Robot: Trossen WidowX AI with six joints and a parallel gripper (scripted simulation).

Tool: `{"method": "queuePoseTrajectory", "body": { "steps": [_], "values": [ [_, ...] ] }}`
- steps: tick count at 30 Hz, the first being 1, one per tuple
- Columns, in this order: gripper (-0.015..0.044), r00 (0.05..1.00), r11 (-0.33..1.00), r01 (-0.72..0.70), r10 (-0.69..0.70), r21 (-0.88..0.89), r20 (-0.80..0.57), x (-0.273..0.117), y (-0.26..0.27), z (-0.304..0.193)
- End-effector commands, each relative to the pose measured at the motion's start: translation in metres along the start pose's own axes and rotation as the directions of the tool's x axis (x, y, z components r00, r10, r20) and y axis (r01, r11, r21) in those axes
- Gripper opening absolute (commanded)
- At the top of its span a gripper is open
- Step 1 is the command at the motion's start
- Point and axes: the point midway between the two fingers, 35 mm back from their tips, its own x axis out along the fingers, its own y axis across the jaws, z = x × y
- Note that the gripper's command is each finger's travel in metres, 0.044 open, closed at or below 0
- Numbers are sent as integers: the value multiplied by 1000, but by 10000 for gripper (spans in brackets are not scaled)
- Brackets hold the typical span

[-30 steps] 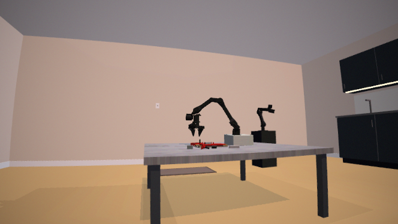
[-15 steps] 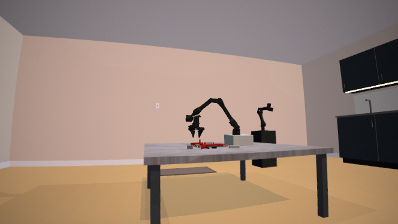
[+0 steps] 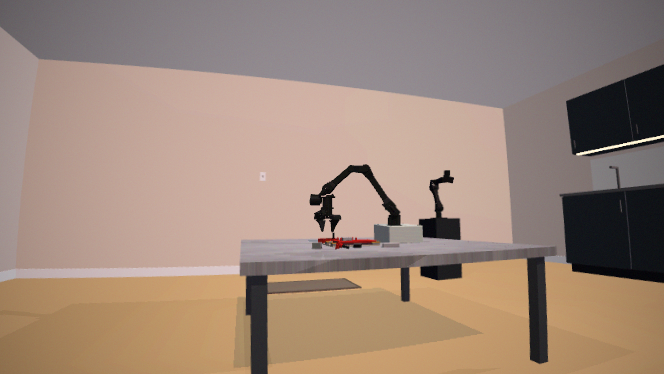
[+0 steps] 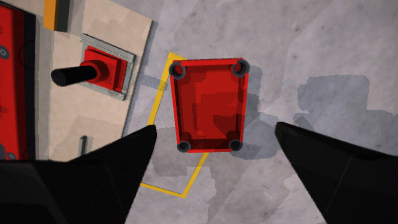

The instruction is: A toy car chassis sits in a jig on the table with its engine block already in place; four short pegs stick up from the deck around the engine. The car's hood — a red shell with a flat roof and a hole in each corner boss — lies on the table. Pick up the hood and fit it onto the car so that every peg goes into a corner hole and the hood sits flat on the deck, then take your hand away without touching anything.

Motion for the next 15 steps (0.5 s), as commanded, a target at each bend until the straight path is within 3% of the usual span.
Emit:
{"method": "queuePoseTrajectory", "body": {
  "steps": [1, 15],
  "values": [
    [440, 1000, 1000, -12, 12, -4, -7, 9, 2, -1],
    [440, 1000, 1000, -12, 12, -4, -7, 21, 2, -2]
  ]
}}
